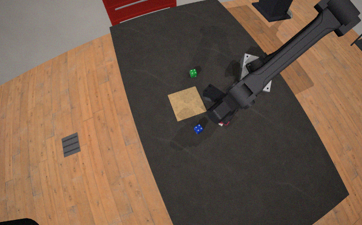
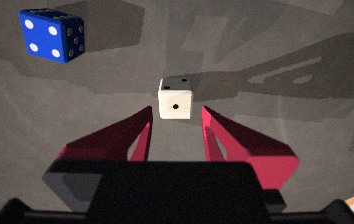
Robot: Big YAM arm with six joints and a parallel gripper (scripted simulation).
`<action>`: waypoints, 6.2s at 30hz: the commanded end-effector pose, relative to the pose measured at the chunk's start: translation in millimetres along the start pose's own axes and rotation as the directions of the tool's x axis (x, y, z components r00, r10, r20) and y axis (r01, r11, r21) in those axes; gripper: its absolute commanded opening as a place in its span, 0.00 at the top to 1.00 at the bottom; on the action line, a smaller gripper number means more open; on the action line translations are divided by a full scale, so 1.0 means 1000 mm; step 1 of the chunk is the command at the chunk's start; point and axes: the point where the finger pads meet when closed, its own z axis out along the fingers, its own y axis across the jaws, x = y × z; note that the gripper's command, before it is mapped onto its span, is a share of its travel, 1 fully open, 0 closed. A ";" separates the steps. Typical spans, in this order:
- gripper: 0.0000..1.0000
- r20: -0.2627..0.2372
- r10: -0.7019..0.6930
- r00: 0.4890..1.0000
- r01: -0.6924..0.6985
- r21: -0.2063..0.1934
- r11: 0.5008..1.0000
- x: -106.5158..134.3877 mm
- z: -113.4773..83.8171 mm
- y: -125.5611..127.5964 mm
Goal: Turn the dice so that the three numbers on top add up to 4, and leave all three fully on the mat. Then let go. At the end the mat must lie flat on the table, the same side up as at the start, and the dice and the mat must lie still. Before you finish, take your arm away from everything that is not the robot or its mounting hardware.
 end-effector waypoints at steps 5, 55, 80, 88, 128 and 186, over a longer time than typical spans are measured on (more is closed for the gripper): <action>0.55 0.012 -0.004 1.000 0.004 -0.025 1.000 -0.002 -0.005 0.003; 0.55 0.012 -0.004 1.000 0.005 -0.027 1.000 -0.003 -0.005 0.006; 0.55 0.014 -0.007 1.000 0.007 -0.035 0.999 -0.004 -0.008 0.016; 0.55 0.014 -0.007 1.000 0.007 -0.035 0.999 -0.004 -0.008 0.016; 0.55 0.003 0.000 1.000 0.000 -0.004 1.000 0.001 0.035 0.002; 0.74 0.007 0.000 1.000 0.000 -0.011 1.000 -0.002 0.035 0.003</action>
